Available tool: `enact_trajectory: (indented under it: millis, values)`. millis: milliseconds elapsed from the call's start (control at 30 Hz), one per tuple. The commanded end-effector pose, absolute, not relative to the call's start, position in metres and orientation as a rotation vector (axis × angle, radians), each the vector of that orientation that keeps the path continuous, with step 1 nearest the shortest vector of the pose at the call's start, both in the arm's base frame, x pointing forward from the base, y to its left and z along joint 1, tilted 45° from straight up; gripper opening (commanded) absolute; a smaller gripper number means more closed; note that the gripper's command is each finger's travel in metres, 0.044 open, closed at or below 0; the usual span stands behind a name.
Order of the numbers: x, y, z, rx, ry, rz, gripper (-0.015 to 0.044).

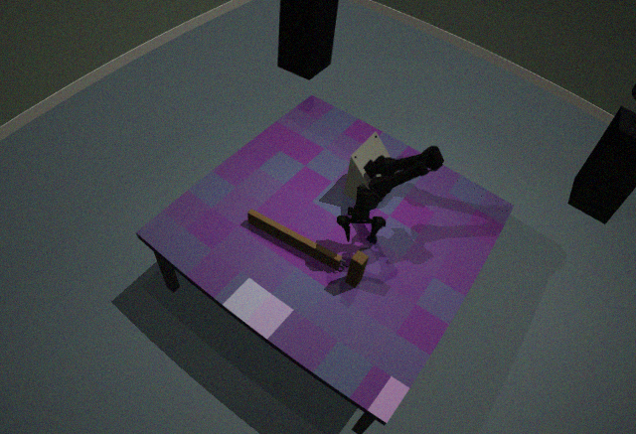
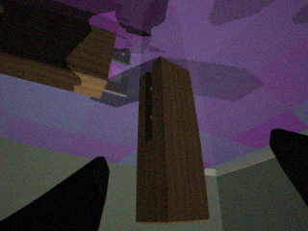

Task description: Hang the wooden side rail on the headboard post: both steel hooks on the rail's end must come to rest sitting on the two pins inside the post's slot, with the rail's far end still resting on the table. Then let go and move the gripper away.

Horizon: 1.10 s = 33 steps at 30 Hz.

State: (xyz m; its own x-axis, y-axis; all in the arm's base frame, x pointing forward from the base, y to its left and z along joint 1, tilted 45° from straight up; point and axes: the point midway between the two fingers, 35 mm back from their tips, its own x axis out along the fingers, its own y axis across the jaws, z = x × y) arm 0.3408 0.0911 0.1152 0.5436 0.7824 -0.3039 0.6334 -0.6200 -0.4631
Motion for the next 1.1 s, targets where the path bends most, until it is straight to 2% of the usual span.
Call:
enact_trajectory:
  millis: [0,233,367,1067]
  values:
    - [0.34,0.092,0.116,-2.487,-1.183,0.704,0.044]
    - [0.341,0.091,0.116,-2.485,-1.174,0.706,0.044]
    - [0.351,0.073,0.114,-2.409,-1.005,0.754,0.044]
    - [0.387,0.047,0.125,-0.88,0.024,1.029,0.044]
